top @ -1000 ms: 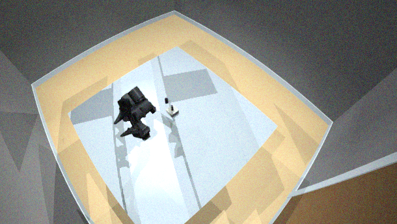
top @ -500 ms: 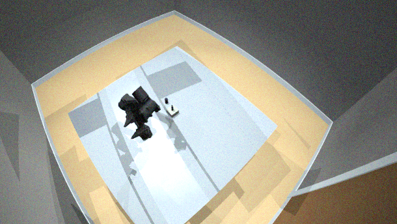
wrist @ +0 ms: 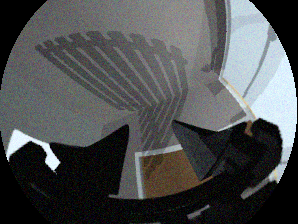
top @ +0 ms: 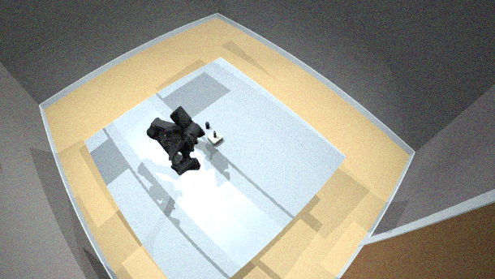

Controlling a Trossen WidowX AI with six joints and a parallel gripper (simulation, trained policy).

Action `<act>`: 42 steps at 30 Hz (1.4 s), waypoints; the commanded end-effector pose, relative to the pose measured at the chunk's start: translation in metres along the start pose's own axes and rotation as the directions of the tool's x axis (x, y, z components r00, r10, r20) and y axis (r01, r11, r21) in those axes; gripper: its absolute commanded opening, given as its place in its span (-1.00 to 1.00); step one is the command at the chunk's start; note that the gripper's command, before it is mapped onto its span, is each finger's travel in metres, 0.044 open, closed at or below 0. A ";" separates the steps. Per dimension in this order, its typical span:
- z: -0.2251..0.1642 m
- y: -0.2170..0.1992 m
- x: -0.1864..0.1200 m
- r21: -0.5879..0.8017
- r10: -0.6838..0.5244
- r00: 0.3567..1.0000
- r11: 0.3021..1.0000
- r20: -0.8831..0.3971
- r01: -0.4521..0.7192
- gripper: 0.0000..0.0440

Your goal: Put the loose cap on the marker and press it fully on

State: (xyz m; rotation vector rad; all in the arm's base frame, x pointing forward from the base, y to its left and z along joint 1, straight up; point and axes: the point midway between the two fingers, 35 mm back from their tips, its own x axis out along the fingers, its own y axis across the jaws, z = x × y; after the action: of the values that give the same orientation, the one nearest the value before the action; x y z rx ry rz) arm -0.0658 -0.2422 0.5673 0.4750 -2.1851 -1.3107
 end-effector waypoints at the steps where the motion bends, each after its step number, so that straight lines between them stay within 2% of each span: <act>1: -0.010 -0.006 -0.004 -0.001 -0.022 0.999 1.000 -0.038 0.022 0.35; 21: -0.053 -0.033 -0.034 -0.022 -0.134 0.968 0.991 -0.213 0.132 0.36; 42: -0.091 -0.059 -0.077 -0.062 -0.246 0.892 0.969 -0.379 0.241 0.37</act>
State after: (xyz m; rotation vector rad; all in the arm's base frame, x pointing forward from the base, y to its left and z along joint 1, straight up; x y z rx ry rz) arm 0.0422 -0.2873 0.5328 0.9133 -1.8573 -1.2371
